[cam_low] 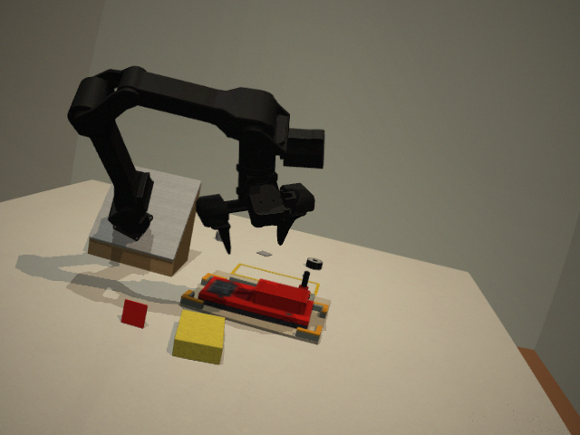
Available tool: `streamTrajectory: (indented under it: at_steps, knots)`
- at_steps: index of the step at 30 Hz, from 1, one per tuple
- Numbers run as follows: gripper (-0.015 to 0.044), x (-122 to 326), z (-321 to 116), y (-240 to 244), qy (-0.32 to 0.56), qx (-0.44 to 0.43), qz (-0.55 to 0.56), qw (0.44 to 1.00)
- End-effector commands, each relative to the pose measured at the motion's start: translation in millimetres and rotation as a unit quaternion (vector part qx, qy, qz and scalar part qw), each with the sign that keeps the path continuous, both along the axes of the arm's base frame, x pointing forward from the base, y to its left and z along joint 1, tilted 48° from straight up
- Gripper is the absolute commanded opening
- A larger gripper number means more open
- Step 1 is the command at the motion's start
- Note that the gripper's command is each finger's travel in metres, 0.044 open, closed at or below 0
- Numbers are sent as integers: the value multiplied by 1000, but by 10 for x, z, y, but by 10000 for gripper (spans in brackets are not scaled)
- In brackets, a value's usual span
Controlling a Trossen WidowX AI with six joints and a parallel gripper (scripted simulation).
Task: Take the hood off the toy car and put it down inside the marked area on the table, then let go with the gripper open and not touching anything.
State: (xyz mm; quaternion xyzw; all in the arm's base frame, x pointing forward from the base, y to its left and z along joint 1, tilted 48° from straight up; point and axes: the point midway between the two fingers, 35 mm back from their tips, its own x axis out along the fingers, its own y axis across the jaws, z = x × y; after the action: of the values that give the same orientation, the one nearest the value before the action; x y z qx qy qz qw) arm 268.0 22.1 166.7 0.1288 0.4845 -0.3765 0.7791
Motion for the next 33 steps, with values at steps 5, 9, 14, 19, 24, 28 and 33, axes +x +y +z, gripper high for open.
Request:
streamTrajectory:
  at_steps: [5, 9, 14, 19, 24, 28, 33]
  knots:
    - [440, 384, -311, 222, 178, -155, 209, 949]
    - [440, 559, -482, 336, 264, -220, 297, 891]
    - [440, 610, -553, 380, 294, -241, 327, 865]
    - [440, 610, -553, 380, 294, -241, 327, 865]
    - [440, 612, -558, 375, 294, -241, 327, 865]
    - [440, 619, -576, 357, 294, -241, 327, 865]
    - [440, 628, -602, 331, 294, -241, 327, 865]
